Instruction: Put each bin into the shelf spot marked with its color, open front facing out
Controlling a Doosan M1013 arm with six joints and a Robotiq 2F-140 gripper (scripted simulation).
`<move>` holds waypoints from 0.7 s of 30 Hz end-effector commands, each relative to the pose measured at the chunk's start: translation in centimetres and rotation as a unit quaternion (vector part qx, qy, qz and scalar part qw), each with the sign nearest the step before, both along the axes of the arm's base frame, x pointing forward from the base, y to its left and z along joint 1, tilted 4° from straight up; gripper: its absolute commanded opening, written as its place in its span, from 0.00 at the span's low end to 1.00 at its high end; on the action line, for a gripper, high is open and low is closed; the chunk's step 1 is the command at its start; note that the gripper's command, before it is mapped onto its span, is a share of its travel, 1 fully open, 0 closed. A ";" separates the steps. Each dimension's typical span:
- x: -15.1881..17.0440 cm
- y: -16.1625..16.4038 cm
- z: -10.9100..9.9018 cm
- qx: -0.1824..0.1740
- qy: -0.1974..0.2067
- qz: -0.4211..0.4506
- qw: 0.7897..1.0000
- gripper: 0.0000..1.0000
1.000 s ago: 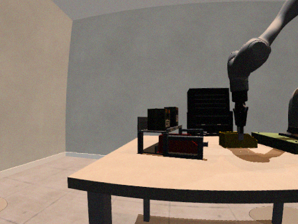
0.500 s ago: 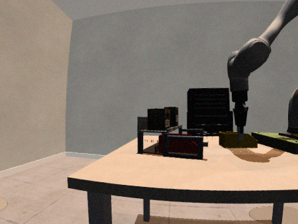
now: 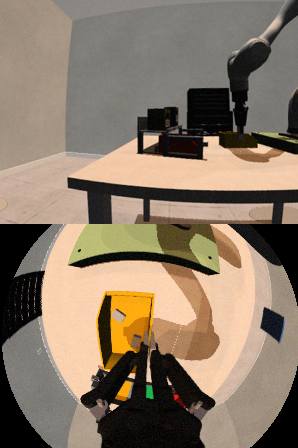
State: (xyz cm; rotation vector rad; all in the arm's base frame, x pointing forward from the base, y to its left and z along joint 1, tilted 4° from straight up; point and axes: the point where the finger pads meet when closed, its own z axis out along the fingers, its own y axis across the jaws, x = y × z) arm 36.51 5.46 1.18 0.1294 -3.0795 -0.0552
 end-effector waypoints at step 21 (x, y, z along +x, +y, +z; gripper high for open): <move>0.1 0.0 1.4 0.000 0.000 0.000 1.000 0.10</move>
